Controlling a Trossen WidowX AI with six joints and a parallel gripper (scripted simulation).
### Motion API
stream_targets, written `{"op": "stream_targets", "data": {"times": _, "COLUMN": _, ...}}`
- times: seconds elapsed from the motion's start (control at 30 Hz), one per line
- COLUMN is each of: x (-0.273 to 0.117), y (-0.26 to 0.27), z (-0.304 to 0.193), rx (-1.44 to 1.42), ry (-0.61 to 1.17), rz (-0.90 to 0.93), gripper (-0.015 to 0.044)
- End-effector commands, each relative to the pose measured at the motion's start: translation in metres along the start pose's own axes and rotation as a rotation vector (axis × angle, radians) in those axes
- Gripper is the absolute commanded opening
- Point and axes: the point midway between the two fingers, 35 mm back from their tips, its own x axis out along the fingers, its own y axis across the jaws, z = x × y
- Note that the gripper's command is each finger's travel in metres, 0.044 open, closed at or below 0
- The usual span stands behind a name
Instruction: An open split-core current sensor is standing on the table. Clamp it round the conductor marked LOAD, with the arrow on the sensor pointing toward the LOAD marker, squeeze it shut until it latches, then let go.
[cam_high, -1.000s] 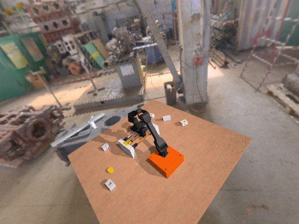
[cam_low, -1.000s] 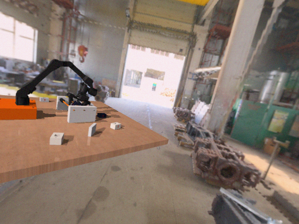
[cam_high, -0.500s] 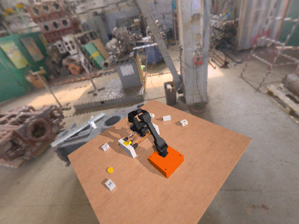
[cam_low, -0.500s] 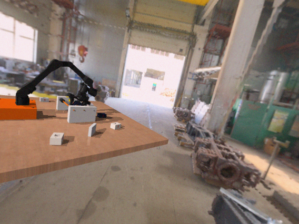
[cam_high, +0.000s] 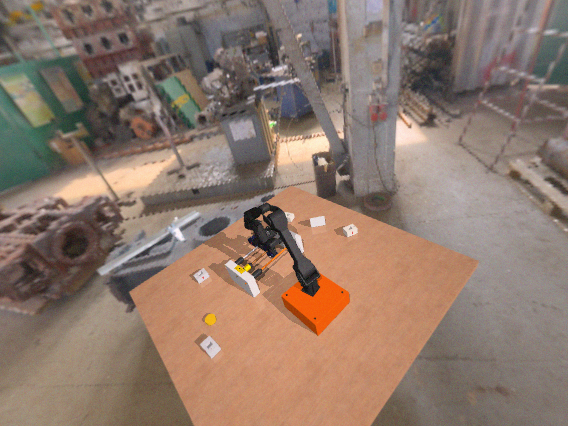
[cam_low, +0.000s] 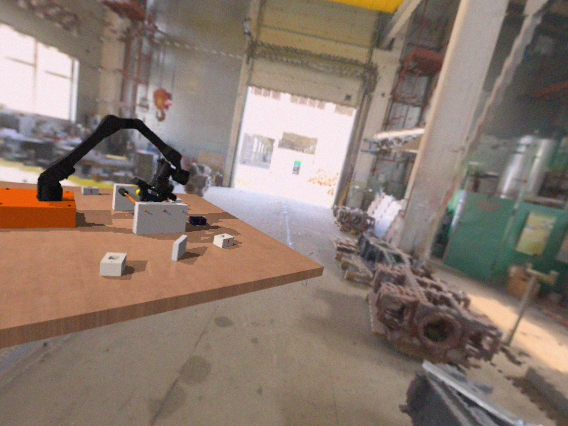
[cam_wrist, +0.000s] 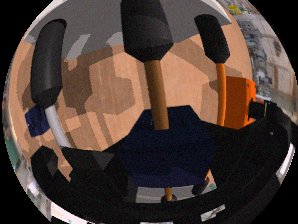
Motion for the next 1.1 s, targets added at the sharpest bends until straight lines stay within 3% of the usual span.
{"op": "stream_targets", "data": {"times": 0.0, "x": -0.0001, "y": -0.0008, "z": -0.0001, "rx": 0.0, "ry": 0.0, "rz": -0.003, "gripper": 0.022}}
{"op": "stream_targets", "data": {"times": 0.23, "x": -0.0015, "y": -0.0002, "z": 0.0, "rx": 0.002, "ry": 0.002, "rz": 0.113, "gripper": 0.0056}}
{"op": "stream_targets", "data": {"times": 0.3, "x": 0.0003, "y": 0.0009, "z": 0.0001, "rx": 0.004, "ry": -0.002, "rz": 0.049, "gripper": 0.0003}}
{"op": "stream_targets", "data": {"times": 0.63, "x": 0.0004, "y": 0.0012, "z": 0.0001, "rx": 0.004, "ry": -0.001, "rz": 0.063, "gripper": 0.0}}
{"op": "stream_targets", "data": {"times": 1.07, "x": 0.0006, "y": 0.0045, "z": 0.0003, "rx": 0.003, "ry": -0.001, "rz": 0.31, "gripper": 0.0}}
